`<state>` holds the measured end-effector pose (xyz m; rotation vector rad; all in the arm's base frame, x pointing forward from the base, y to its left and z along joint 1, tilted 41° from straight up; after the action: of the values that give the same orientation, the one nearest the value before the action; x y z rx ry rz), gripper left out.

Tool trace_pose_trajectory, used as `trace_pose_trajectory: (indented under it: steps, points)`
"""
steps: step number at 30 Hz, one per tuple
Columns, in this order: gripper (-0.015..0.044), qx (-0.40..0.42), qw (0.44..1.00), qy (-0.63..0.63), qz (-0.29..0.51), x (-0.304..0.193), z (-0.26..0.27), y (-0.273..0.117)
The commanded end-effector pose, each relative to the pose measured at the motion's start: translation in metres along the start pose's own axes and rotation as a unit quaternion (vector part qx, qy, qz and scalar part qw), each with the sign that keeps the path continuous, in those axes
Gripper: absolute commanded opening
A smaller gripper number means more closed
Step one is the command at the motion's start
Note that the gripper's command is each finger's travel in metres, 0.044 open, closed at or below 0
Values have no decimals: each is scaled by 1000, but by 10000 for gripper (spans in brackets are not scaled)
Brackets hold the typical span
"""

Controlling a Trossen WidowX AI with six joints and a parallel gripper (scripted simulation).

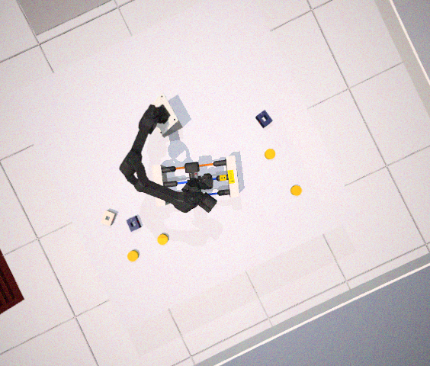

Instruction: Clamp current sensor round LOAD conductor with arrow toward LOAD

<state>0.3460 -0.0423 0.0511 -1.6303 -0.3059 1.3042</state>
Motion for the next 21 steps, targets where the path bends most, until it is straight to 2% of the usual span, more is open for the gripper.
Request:
trace_pose_trajectory:
  steps: [1, 14, 15, 21]
  points:
    - [440, 20, 1000, 1, -6, 1, 5, 2]
    - [440, 20, 1000, 1, -6, 1, 5, 2]
    - [427, 0, 1000, 0, 0, 0, 0, 0]
    - [387, 0, 1000, 0, 0, 0, 0, 0]
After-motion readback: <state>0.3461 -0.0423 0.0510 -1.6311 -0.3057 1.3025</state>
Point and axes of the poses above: the point midway between the two fingers, 35 mm back from their tips, its own y axis out along the fingers, its own z axis across the jaws, x = y × z, the point moved 5 cm from there along -y, back along the fingers, and after that the axes turned 6 degrees about -y, right-handed, at the moved point
